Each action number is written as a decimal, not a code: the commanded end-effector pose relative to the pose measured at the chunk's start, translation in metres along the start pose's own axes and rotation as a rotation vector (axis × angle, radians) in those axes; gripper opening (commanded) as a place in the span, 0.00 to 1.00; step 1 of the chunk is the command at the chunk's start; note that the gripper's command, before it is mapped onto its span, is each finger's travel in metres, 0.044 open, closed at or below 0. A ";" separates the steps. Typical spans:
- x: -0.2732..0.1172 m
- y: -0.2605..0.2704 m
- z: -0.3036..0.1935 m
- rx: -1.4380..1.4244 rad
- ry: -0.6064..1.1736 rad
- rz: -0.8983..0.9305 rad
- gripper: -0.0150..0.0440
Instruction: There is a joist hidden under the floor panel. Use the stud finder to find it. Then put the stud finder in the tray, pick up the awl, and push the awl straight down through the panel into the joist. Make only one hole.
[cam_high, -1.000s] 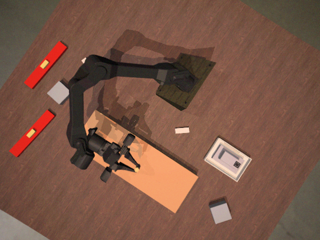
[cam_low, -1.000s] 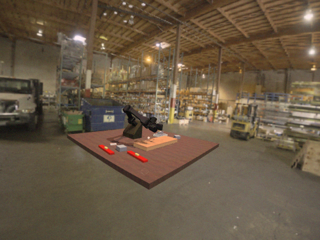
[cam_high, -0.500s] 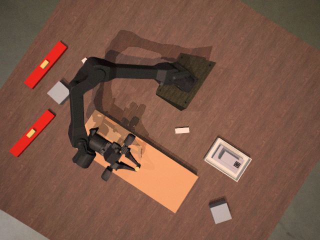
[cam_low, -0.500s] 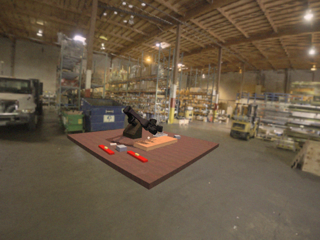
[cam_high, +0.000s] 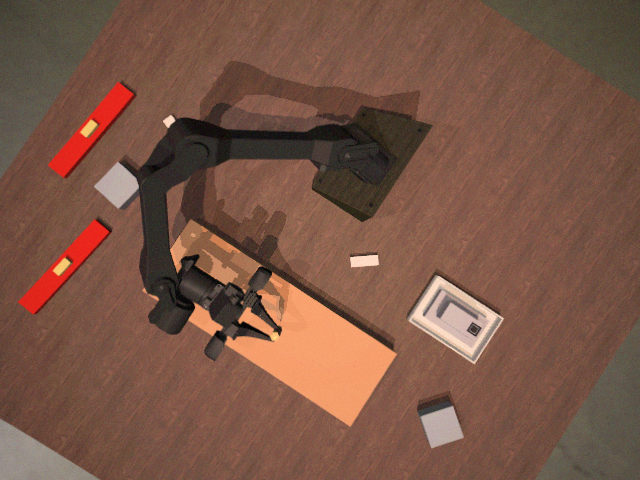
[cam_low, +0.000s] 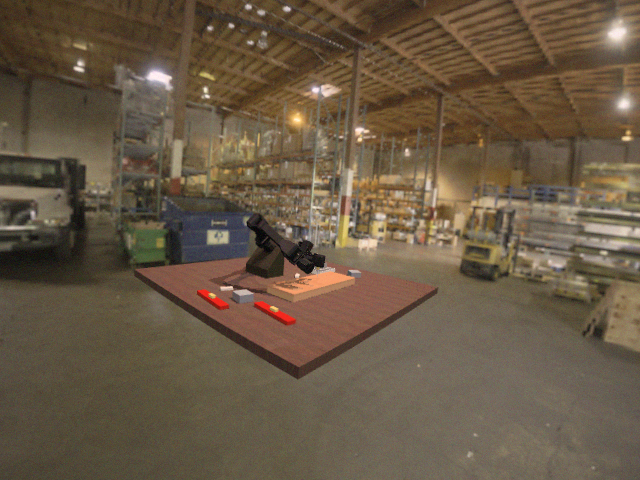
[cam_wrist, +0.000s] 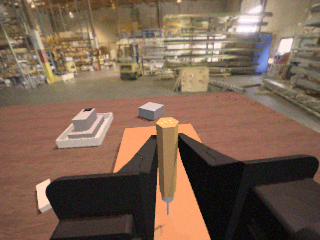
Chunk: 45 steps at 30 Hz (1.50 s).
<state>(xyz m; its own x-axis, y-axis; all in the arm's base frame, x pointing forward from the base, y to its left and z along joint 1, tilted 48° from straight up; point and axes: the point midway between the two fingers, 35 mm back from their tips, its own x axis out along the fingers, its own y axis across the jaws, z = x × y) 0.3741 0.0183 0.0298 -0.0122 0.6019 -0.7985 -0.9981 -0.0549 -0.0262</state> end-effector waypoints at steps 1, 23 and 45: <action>0.001 0.000 -0.006 -0.003 0.001 0.001 0.25; 0.003 0.000 -0.027 0.000 -0.004 0.000 0.25; 0.003 0.000 -0.027 0.000 -0.004 0.000 0.25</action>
<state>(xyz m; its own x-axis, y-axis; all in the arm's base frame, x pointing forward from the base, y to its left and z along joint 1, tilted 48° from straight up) 0.3753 -0.0016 0.0111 -0.0129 0.6053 -0.7959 -0.9982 -0.0547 -0.0255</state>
